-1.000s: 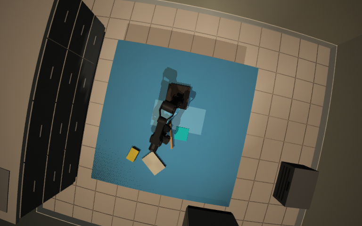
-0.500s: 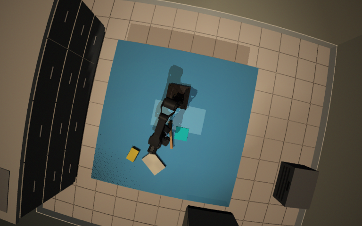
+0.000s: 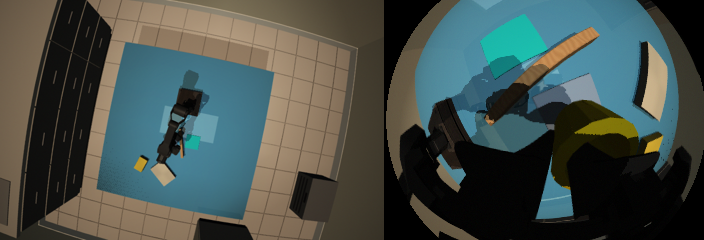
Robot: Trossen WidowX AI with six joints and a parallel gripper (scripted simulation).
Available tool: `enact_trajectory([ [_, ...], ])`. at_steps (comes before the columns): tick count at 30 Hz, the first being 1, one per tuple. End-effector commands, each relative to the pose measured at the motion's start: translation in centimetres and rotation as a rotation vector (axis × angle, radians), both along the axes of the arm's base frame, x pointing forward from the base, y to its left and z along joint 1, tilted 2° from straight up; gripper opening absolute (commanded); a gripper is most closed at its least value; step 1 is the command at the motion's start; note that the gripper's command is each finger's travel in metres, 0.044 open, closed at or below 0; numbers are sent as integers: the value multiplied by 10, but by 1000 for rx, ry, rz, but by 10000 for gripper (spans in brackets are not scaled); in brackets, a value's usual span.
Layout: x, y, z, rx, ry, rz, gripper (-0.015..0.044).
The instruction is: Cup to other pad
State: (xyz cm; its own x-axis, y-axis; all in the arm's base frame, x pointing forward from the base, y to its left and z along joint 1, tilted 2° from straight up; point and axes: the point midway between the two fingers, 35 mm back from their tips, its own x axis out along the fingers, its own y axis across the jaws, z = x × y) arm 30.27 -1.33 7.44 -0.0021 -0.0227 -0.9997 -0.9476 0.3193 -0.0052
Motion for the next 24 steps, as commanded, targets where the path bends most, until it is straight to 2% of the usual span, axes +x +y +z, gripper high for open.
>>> enact_trajectory([
  [1,0,1,0,0,0,0,0],
  [24,-22,46,-2,0,-1,-3,0],
])
